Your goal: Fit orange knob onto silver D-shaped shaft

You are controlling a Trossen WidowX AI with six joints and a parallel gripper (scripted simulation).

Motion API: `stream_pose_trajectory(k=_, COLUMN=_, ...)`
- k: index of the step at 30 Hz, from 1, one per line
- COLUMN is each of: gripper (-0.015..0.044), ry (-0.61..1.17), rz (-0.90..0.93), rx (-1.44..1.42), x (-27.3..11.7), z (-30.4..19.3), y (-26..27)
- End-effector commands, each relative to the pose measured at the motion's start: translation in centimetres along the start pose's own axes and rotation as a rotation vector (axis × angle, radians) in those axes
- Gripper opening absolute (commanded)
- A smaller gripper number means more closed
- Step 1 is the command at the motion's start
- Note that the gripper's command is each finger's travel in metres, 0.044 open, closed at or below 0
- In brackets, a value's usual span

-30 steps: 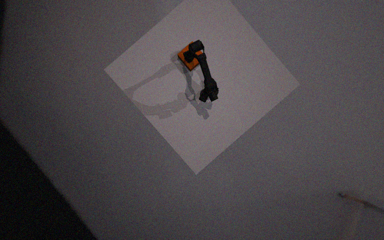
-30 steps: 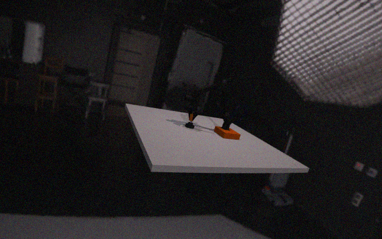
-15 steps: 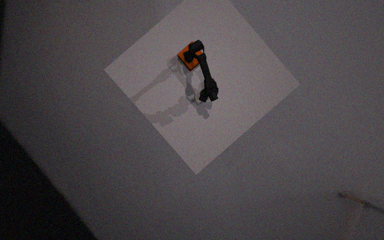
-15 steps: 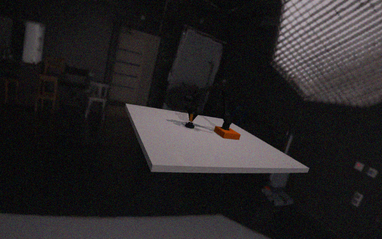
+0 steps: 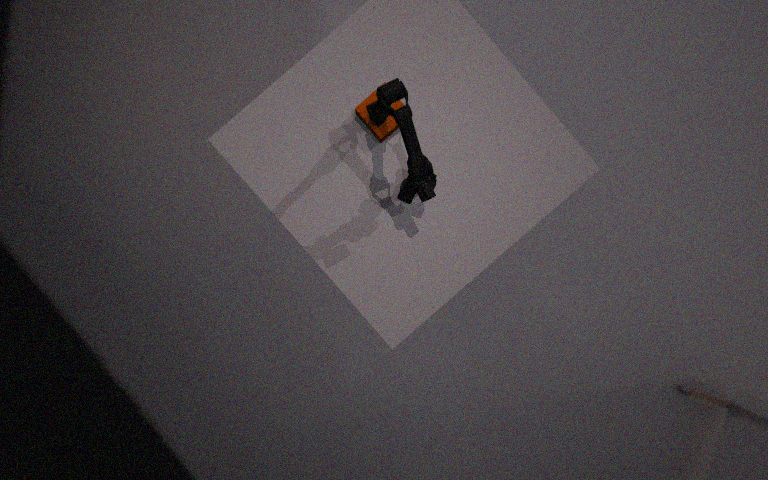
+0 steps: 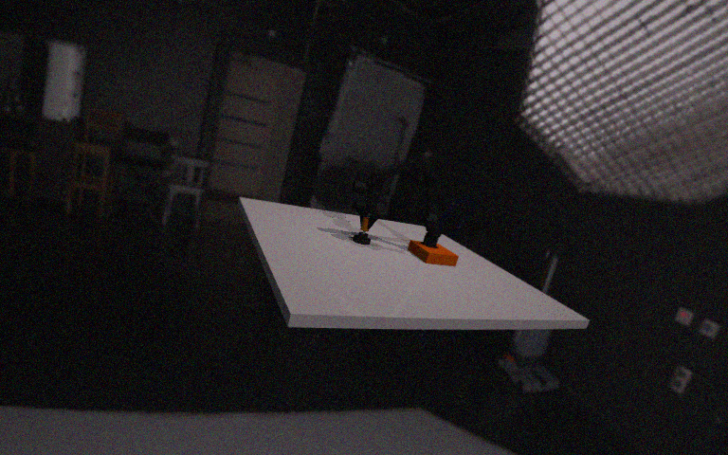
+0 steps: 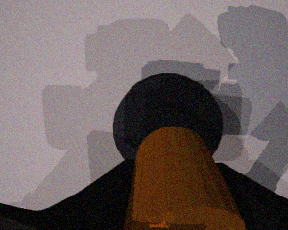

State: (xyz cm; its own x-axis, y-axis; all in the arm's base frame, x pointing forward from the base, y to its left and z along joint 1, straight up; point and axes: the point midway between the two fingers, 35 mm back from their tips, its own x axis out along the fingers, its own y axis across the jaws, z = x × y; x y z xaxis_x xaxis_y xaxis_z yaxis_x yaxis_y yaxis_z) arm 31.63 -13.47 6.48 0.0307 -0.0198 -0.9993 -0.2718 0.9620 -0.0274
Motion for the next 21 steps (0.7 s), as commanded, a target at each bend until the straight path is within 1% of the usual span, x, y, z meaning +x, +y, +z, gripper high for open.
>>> stream_pose_trajectory(k=1, gripper=0.0, ry=0.001, rz=-0.001, rx=-0.004, x=0.06, z=-0.04, y=-0.02)
stream_pose_trajectory(k=21, gripper=0.0, ry=0.001, rz=-0.001, rx=-0.029, x=-0.44, z=0.32, y=-0.26)
